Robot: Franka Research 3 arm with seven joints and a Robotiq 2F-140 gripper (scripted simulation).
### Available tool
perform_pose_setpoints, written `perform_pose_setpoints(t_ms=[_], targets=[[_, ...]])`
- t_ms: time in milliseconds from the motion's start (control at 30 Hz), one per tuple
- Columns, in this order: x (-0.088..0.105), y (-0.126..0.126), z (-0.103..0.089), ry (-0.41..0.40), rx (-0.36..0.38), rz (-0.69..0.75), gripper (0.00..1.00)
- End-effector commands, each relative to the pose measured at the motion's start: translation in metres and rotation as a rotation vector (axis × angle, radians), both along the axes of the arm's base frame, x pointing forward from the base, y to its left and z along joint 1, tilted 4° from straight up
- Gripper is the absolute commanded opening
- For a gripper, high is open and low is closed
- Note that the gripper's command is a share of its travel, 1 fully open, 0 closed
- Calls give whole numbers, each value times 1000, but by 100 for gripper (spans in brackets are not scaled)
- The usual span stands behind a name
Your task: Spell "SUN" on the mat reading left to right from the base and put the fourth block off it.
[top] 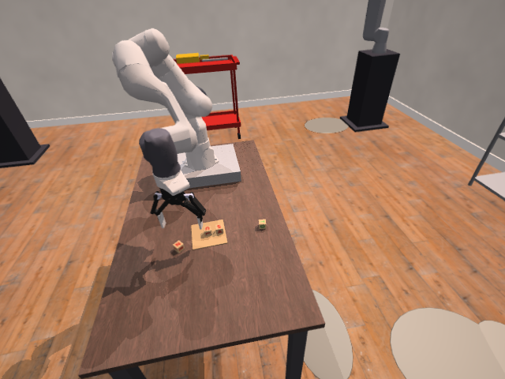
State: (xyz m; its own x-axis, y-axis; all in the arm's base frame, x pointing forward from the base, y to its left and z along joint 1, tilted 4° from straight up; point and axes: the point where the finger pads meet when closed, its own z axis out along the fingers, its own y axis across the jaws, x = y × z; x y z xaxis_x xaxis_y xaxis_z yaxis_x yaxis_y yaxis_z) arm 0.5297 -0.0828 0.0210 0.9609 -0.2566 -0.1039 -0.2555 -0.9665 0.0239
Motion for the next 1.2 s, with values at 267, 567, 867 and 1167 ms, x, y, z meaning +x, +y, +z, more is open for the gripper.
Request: perform_pose_setpoints(t_ms=[267,567,867,1167], targets=[[7,-8,3,-11,-19,-234,100],[13,-18,5,-19,-37,-403,100],[17,-26,8,-27,-51,-540,100],[21,-31,10,-33,-59,-634,40]])
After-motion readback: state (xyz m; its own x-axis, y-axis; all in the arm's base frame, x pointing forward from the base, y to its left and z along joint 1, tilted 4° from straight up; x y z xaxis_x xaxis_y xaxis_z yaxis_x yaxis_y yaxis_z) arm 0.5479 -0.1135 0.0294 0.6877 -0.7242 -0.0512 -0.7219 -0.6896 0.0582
